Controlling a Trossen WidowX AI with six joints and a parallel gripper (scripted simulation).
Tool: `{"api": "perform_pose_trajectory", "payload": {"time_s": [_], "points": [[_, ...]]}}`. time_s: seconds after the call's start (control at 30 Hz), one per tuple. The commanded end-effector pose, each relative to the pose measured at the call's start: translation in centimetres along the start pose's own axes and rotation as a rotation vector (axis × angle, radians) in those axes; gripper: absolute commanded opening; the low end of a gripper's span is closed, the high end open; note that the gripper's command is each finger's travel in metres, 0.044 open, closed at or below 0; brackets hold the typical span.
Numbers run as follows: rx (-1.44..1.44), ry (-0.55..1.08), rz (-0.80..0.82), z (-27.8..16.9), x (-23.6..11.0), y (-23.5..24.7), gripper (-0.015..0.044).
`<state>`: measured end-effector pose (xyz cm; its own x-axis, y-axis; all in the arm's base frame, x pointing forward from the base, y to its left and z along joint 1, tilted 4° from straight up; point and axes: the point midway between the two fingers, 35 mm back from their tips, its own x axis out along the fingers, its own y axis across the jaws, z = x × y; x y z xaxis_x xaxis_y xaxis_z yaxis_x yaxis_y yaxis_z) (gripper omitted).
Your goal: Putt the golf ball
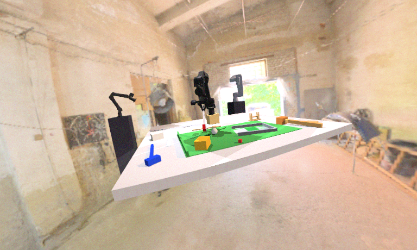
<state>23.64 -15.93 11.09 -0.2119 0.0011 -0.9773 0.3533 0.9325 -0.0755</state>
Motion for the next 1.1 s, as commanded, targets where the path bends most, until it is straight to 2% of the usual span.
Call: {"api": "perform_pose_trajectory", "payload": {"time_s": [0.0, 0.4, 0.77, 1.07], "points": [[-0.001, 0.000, -0.003, 0.2, 0.6, -0.1, 0.0000], [-0.001, 0.000, -0.003, 0.6, 2.3, 0.0, 0.0000], [0.004, 0.001, 0.000, 0.5, 2.1, -0.1, 0.0000], [-0.001, 0.000, -0.006, 0.7, 2.3, -3.0, 0.0000]]}}
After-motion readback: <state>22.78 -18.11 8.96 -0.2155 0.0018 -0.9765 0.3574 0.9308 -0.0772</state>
